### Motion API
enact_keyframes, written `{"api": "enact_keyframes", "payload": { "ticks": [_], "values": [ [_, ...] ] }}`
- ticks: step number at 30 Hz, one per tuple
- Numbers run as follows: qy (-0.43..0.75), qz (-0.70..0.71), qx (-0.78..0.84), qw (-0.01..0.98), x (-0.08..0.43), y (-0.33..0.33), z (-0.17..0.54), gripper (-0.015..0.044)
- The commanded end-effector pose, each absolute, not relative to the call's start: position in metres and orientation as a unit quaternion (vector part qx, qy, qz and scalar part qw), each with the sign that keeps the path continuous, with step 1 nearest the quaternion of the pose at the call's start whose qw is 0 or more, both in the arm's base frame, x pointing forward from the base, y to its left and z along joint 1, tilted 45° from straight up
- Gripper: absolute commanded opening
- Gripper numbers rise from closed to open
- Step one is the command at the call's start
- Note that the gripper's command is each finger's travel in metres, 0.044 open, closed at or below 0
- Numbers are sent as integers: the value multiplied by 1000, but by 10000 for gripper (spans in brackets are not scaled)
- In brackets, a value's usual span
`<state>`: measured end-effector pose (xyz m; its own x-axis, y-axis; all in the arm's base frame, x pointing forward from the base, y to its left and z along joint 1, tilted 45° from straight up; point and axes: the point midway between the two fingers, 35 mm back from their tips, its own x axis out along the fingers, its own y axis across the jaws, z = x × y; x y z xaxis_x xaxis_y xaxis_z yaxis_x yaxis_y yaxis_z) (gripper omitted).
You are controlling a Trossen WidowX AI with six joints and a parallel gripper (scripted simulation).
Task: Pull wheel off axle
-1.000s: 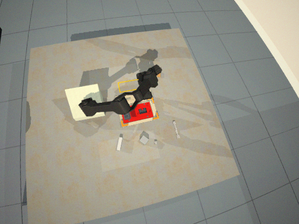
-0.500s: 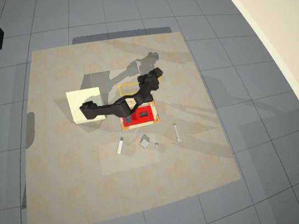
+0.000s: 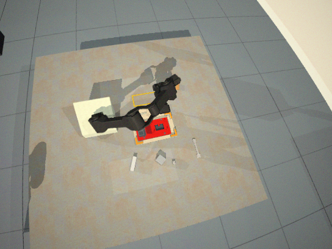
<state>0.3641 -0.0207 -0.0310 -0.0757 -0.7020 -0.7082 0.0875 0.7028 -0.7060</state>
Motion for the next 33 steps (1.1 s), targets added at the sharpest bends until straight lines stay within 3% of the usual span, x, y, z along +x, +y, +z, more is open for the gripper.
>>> {"api": "enact_keyframes", "payload": {
  "ticks": [1,33],
  "values": [
    [665,-309,-229,640,364,-19,-30,0],
    [664,-308,-230,641,367,1,-9,0]
  ]
}}
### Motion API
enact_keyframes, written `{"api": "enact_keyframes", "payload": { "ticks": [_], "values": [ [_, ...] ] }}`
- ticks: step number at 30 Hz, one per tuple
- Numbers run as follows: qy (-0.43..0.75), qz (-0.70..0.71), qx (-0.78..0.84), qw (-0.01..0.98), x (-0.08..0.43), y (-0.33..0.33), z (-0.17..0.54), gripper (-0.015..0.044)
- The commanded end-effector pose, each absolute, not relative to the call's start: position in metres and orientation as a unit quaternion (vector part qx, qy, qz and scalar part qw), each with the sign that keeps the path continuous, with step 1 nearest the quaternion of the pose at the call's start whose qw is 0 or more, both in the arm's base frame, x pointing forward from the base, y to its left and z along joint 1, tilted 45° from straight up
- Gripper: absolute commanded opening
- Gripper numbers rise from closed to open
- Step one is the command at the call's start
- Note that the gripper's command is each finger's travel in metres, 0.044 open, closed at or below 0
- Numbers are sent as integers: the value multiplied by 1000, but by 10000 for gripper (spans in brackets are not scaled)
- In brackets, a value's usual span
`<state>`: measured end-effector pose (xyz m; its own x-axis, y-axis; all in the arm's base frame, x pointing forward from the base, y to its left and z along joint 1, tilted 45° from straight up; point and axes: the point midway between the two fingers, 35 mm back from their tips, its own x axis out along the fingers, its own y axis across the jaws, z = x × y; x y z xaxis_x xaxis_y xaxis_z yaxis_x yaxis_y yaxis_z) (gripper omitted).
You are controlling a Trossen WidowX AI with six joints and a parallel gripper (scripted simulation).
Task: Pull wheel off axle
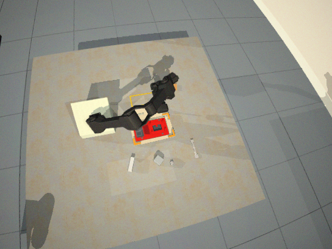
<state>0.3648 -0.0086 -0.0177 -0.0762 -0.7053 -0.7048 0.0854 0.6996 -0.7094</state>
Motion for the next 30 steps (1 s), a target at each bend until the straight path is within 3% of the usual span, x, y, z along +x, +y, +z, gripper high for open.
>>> {"api": "enact_keyframes", "payload": {
  "ticks": [1,30],
  "values": [
    [664,-308,-230,641,367,5,-5,0],
    [665,-306,-229,641,315,83,-70,0]
  ]
}}
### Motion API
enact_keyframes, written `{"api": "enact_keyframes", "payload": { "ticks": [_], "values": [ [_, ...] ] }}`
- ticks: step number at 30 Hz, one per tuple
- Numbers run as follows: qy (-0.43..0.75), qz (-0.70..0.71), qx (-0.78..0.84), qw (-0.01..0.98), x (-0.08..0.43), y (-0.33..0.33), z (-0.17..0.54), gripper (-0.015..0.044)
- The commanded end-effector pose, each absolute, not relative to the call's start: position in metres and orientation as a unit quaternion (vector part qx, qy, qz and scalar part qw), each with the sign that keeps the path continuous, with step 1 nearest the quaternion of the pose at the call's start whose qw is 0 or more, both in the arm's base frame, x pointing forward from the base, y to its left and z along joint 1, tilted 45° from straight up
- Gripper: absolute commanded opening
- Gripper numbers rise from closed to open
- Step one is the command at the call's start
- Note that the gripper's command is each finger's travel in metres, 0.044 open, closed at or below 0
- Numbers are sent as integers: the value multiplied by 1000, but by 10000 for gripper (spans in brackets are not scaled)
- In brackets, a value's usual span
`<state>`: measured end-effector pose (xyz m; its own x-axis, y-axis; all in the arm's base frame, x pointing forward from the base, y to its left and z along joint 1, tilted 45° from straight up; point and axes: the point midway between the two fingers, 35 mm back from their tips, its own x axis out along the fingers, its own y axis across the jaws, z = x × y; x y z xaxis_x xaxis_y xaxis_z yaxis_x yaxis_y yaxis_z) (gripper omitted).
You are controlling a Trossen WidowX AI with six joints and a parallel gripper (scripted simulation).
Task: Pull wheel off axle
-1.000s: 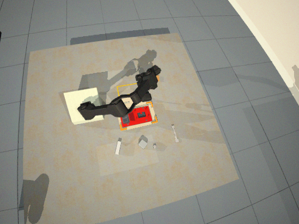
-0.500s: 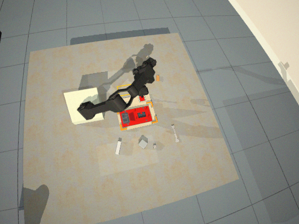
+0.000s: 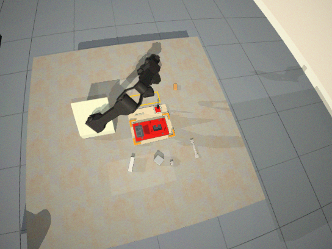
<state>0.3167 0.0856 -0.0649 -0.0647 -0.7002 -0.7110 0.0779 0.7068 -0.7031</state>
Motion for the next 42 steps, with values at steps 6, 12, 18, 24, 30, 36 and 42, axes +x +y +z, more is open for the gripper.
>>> {"api": "enact_keyframes", "payload": {
  "ticks": [6,12,18,24,30,36,42],
  "values": [
    [665,-307,-229,641,314,72,-80,0],
    [665,-306,-229,642,314,56,-97,0],
    [665,-307,-229,642,311,28,-126,0],
    [664,-308,-230,641,308,12,-141,0],
    [665,-307,-227,641,308,15,-138,52],
    [665,-307,-227,641,308,15,-138,210],
    [665,-307,-228,641,311,30,-124,300]
  ]
}}
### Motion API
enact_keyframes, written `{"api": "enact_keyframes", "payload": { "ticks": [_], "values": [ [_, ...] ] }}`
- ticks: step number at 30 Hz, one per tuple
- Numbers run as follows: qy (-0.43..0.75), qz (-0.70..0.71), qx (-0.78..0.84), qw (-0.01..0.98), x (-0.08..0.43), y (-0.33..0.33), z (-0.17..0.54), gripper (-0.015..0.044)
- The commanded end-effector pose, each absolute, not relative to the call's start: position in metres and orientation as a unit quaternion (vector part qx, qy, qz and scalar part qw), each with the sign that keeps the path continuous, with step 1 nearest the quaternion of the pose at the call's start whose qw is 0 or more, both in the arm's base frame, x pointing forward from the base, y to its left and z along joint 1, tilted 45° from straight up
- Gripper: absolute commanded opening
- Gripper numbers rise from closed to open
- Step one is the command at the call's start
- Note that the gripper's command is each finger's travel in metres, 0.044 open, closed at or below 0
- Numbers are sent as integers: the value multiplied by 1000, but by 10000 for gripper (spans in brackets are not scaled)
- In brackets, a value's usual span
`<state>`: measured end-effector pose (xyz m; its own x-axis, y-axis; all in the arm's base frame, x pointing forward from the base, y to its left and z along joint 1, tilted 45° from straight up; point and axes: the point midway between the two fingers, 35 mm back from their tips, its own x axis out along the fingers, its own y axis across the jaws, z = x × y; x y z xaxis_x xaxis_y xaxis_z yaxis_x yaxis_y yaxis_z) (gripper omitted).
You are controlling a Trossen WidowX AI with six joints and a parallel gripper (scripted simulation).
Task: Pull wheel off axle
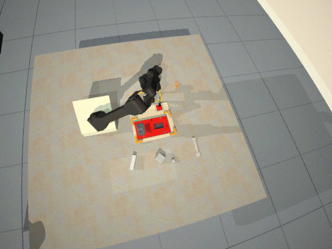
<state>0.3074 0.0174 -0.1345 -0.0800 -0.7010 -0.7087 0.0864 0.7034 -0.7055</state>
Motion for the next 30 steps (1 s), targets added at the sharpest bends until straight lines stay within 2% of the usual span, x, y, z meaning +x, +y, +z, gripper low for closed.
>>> {"api": "enact_keyframes", "payload": {
  "ticks": [1,7,12,13,17,30],
  "values": [
    [665,-307,-228,641,312,37,-117,300],
    [665,-307,-229,641,313,58,-96,300],
    [665,-303,-230,643,275,68,-70,431],
    [665,-304,-230,642,263,71,-61,440],
    [667,-306,-230,640,232,75,-40,440],
    [667,-306,-230,640,232,75,-40,440]
  ]
}}
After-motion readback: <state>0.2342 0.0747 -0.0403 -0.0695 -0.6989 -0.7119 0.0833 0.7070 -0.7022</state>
